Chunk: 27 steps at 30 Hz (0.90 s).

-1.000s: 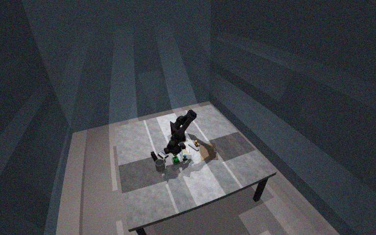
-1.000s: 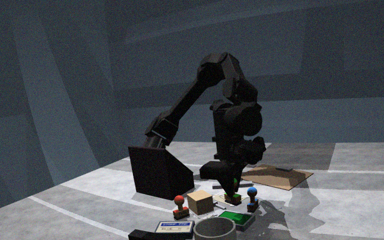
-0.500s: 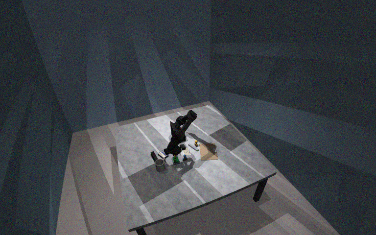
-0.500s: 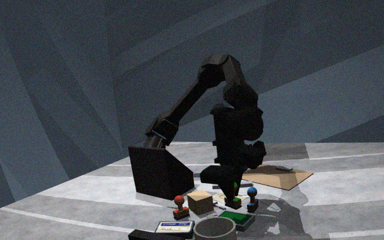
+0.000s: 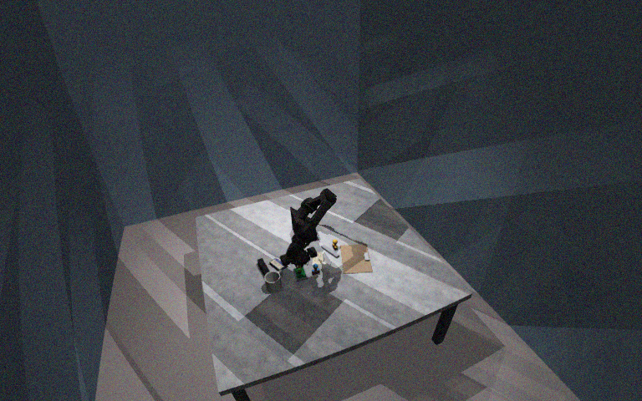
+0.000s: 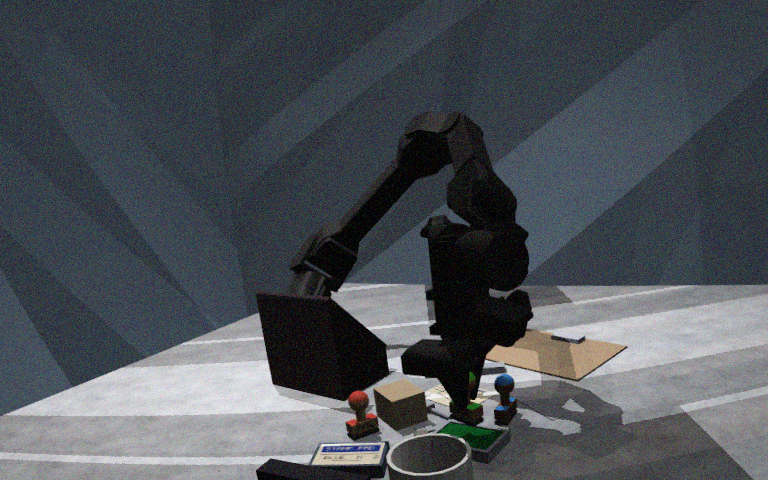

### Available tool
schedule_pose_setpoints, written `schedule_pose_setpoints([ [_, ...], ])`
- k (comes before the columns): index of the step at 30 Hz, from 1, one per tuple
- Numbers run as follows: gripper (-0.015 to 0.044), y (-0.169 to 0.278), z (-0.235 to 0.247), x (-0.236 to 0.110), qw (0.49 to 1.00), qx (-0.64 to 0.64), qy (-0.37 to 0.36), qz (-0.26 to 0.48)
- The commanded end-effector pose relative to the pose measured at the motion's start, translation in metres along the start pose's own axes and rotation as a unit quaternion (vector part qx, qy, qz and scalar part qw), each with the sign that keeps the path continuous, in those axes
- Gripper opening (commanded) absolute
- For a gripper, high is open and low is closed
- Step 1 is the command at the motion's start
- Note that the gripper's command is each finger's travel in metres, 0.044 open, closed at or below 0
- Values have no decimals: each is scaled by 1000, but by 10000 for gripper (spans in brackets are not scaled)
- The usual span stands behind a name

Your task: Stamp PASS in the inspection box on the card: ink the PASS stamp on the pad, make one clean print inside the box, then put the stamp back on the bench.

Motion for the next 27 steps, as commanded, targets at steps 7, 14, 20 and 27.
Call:
schedule_pose_setpoints([
  [7,0,2,1,8,1000,2,-4,0],
  [14,0,2,1,13,1000,2,-4,0],
  [20,0,2,2,17,1000,1,-5,0],
  [27,0,2,2,21,1000,0,-5,0],
])
Point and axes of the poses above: the point midway between the two fingers, 35 mm back from their tips, its own x axis out along the fingers, its own z axis across the jaws, y = z × x, the point moved 4 cm from there along -x, back along the fingers, and after that the axes turned 1 degree about -x, right-handed, at the moved point
